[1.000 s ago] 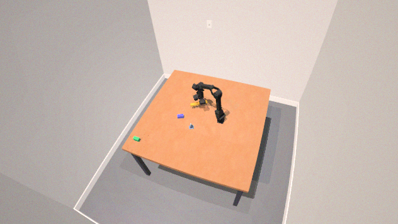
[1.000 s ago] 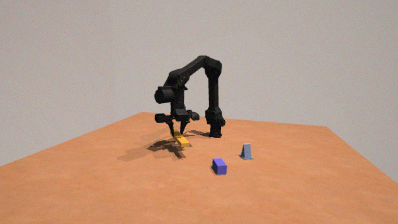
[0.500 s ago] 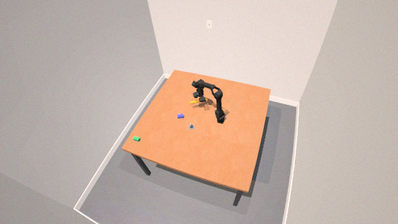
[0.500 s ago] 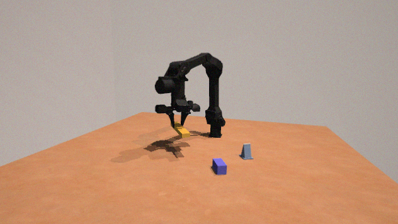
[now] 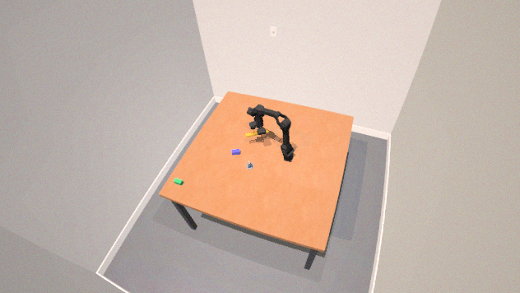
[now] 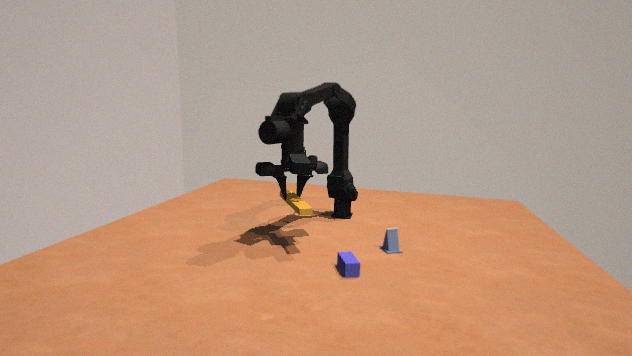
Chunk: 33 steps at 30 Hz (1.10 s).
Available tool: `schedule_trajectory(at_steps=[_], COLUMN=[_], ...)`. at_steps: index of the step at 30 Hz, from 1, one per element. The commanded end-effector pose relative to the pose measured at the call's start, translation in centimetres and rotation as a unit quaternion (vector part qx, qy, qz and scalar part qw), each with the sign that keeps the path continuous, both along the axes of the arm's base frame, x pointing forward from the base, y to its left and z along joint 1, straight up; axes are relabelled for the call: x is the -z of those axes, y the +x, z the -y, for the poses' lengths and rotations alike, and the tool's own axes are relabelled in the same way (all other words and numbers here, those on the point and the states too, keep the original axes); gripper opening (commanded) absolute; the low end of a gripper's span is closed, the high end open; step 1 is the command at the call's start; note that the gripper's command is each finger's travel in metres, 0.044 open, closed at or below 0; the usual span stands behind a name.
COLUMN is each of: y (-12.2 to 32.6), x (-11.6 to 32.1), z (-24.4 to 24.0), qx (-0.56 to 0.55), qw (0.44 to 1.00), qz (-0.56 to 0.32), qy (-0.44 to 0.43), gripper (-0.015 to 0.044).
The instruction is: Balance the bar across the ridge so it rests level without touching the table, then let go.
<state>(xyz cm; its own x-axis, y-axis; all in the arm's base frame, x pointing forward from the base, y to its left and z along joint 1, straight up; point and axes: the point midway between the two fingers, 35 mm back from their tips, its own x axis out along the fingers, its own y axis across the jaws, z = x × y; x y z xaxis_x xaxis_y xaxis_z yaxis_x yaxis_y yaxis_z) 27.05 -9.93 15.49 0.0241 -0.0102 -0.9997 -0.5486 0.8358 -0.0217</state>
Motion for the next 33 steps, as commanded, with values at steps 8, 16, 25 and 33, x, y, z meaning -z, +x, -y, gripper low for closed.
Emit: schedule_trajectory(at_steps=[8,16,25,33], y=[1.1,1.5,1.6,1.3], x=[-0.1,-0.2,-0.2,-0.2], z=[-4.0,-7.2,-10.8,-14.0], qx=[0.009,0.015,0.021,0.026], qw=[1.000,1.000,1.000,1.000], qz=[0.002,0.002,0.002,0.002], qy=[0.002,0.004,0.006,0.008], gripper=[0.0000,0.0000,0.0000,0.0000])
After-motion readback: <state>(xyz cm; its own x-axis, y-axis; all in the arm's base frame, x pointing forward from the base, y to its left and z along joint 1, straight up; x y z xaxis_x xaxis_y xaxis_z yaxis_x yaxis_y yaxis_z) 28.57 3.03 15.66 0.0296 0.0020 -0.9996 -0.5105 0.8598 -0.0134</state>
